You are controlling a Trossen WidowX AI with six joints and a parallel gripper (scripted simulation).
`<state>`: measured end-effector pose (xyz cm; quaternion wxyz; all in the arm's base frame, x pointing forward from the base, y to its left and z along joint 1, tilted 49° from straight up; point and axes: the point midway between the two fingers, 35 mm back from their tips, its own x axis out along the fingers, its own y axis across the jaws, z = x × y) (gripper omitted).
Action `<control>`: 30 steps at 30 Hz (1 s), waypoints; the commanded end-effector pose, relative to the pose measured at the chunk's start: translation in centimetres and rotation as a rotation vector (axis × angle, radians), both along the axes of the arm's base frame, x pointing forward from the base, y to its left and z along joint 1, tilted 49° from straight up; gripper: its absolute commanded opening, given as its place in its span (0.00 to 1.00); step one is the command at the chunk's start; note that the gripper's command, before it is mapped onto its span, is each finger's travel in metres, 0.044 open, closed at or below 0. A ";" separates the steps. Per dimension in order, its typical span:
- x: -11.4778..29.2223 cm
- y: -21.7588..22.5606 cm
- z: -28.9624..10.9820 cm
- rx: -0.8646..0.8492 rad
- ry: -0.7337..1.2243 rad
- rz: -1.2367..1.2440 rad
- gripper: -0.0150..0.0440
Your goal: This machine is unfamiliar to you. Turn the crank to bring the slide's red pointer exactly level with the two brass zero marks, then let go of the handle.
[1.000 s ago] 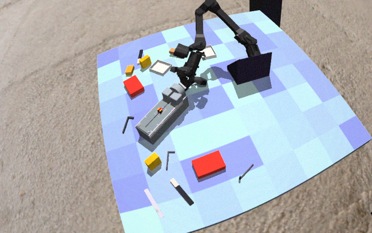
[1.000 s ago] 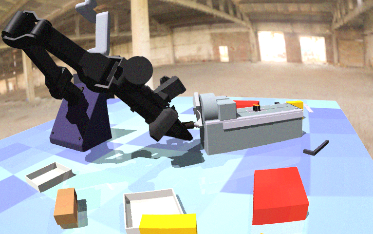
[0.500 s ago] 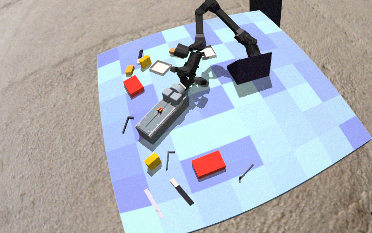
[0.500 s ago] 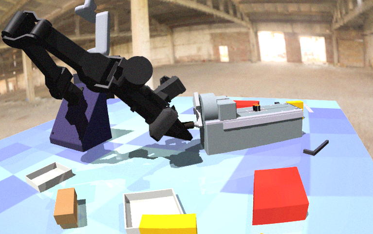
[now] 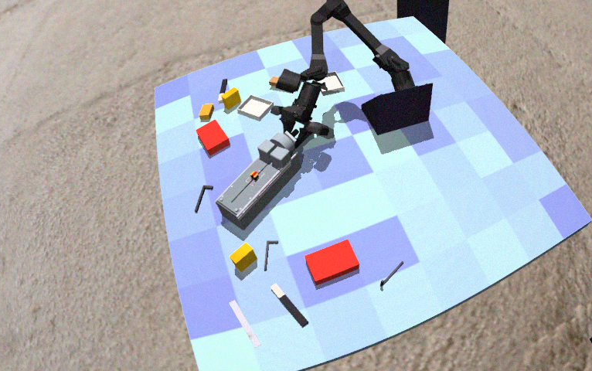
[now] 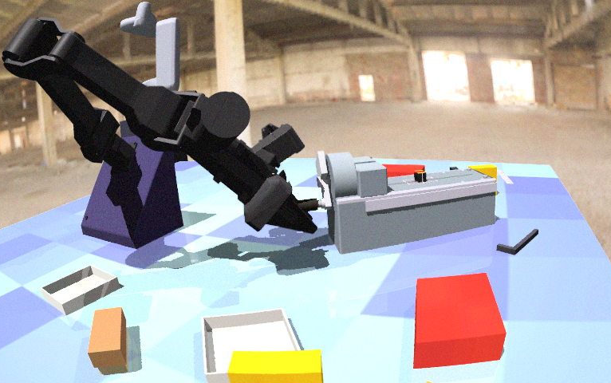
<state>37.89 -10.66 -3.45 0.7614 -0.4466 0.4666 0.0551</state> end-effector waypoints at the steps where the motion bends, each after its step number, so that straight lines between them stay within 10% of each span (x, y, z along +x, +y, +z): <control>1: 0.0 0.0 0.0 -0.001 -0.001 0.000 0.74; 7: 0.0 0.0 0.0 -0.001 -0.001 0.000 1.00; 30: 1.5 10.7 8.8 0.012 0.004 0.007 1.00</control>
